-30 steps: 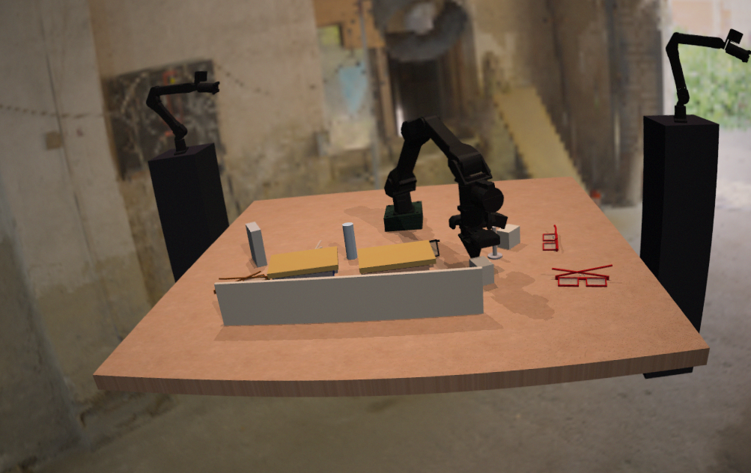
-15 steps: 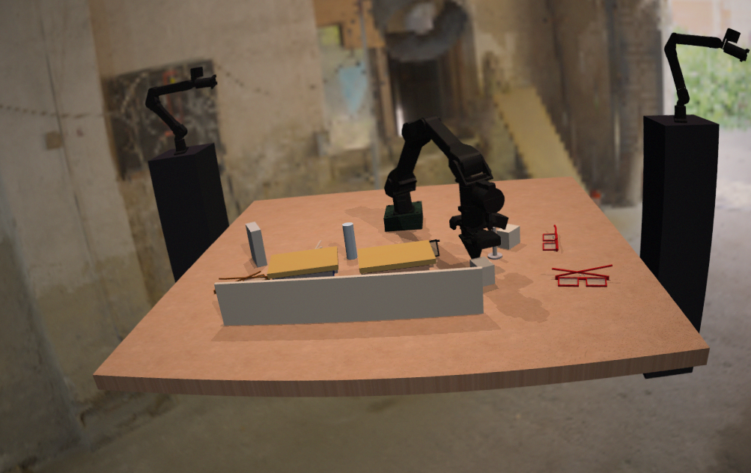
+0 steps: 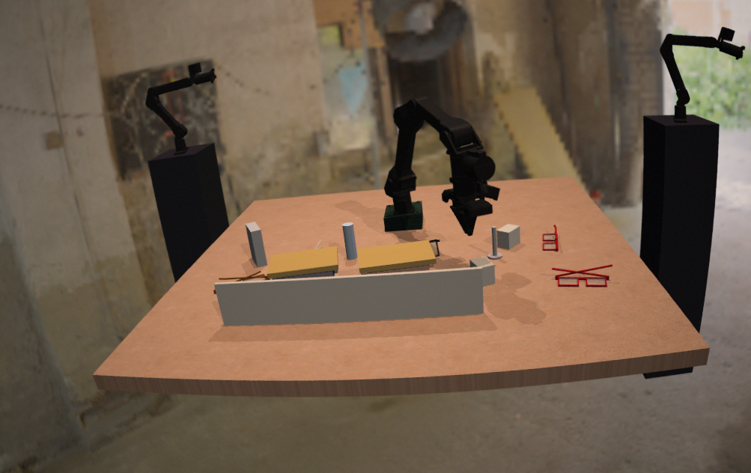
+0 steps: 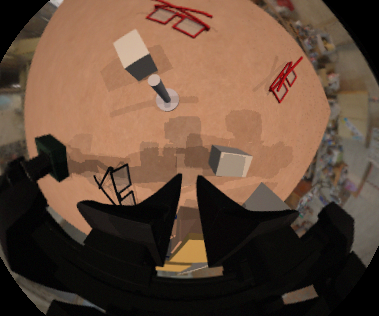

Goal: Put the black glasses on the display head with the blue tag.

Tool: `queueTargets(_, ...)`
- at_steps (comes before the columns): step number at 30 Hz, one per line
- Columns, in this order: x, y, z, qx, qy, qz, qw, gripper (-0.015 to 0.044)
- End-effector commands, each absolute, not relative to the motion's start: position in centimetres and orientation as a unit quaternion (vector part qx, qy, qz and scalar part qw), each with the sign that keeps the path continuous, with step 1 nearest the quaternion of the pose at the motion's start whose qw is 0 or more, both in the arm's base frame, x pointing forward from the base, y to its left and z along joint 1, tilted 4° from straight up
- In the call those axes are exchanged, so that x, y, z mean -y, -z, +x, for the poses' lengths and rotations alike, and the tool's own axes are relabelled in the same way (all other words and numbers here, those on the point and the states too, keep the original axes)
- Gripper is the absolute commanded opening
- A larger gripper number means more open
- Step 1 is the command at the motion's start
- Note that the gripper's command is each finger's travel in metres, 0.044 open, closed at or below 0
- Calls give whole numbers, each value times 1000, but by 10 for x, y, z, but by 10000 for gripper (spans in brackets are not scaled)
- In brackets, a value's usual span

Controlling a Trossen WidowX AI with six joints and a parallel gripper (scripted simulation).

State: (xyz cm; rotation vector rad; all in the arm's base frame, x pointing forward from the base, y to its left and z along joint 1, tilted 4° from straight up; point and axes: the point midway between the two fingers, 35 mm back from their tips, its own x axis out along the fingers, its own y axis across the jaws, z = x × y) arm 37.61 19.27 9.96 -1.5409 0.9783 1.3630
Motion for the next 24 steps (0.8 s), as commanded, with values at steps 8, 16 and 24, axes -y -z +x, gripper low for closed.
queueTargets(8, -192, -93, 375, -396, -547, -612, 412, 200)
queueTargets(16, -193, -93, 375, -396, -546, -612, 413, 174)
queueTargets(24, -279, -86, 334, -392, -538, -602, 441, 0)
